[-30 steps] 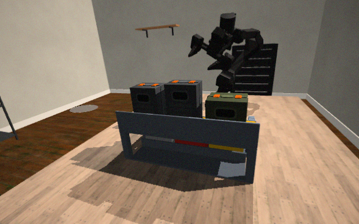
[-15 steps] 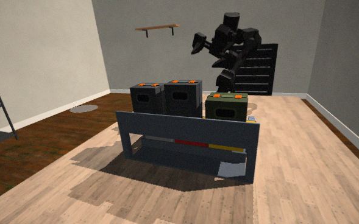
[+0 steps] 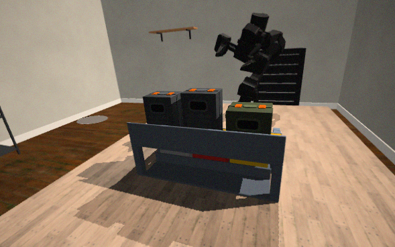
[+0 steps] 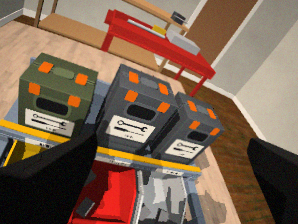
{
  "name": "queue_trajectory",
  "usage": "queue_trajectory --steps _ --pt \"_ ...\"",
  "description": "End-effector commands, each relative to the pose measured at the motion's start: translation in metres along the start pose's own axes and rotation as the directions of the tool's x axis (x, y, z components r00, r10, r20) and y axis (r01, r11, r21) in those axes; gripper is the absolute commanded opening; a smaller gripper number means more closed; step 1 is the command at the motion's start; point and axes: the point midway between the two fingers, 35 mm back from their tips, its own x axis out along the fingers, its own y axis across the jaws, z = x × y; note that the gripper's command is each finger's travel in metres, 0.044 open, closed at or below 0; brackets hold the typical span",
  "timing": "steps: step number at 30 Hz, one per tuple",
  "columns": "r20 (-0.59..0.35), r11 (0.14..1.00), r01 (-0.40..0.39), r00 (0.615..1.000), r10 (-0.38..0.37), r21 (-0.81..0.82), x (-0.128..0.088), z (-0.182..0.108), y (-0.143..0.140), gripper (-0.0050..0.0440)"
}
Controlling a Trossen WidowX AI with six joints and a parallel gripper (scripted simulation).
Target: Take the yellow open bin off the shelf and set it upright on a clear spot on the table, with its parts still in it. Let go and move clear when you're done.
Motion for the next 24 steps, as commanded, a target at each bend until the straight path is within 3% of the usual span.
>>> queue_trajectory --steps 1,7,19,24 --pt "0.011 1.000 0.003 1.000 -0.003 0.002 -0.001 0.004 -0.001 0.0440" --pt "0.113 0.999 -0.042 0.993 0.038 0.035 0.001 0.026 0.017 0.0440" --pt "0.113 0.999 -0.042 0.993 0.038 0.035 0.001 0.026 0.017 0.0440" --pt "0.214 0.993 -0.097 0.974 0.080 0.071 -0.001 0.048 0.036 0.0440"
